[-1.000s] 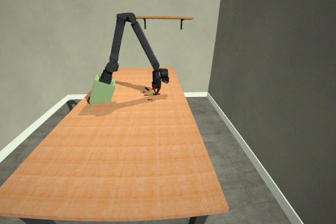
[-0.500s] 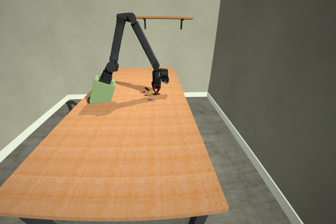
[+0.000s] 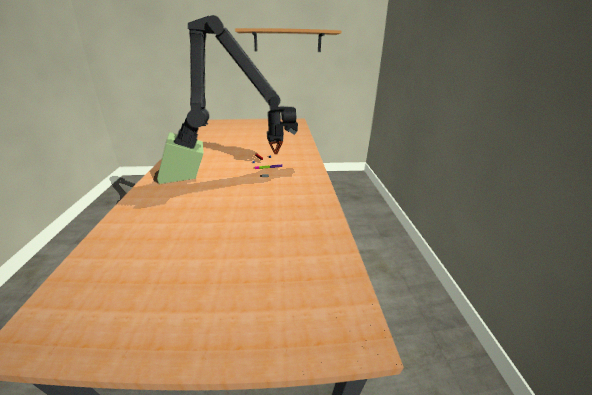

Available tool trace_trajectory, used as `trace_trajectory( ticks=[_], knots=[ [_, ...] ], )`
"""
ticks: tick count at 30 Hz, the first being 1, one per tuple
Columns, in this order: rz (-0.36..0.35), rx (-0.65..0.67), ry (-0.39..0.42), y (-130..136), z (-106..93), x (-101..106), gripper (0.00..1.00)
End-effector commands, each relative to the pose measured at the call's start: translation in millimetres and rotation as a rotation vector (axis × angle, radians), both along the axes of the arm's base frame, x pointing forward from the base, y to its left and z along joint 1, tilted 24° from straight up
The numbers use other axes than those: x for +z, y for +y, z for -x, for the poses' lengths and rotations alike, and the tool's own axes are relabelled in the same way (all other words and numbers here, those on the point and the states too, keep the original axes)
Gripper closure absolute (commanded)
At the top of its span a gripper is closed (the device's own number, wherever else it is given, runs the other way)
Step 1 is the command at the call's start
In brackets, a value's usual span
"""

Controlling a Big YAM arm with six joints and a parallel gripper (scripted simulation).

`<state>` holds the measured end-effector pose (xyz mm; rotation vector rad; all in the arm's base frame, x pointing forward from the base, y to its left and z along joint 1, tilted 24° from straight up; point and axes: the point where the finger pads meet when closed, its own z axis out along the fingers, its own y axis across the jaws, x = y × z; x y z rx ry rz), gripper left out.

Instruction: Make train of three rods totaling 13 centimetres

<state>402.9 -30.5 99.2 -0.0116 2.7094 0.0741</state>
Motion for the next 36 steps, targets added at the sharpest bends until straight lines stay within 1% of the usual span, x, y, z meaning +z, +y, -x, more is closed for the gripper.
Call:
trace_trajectory(
  ticks=[1,2,3,4,5,8,10,11,12,14,35,36],
  knots=[
    [0.008,-0.004,-0.050,-8.2,-13.9,29.1,0.77],
    [0.003,-0.006,-0.016,-8.5,-11.7,19.7,0.77],
    [0.006,-0.005,-0.034,-8.8,-10.3,30.9,0.77],
    [0.007,-0.004,-0.037,-8.3,-3.5,34.2,0.77],
    [0.005,-0.005,-0.027,-7.9,1.4,32.3,0.77],
    [0.008,-0.008,-0.050,-9.3,-4.9,47.8,0.77],
    [0.007,-0.008,-0.052,-9.5,-5.1,49.3,0.77],
    [0.006,-0.007,-0.040,-9.0,-6.1,43.5,0.77],
    [0.004,-0.006,-0.027,-8.9,-7.3,36.4,0.00],
    [0.002,-0.007,-0.014,-8.2,-2.3,30.1,0.00],
    [0.002,-0.007,-0.013,-8.3,-2.0,30.7,0.00],
    [0.003,-0.007,-0.016,-8.5,-1.4,34.6,0.00]
  ],
)
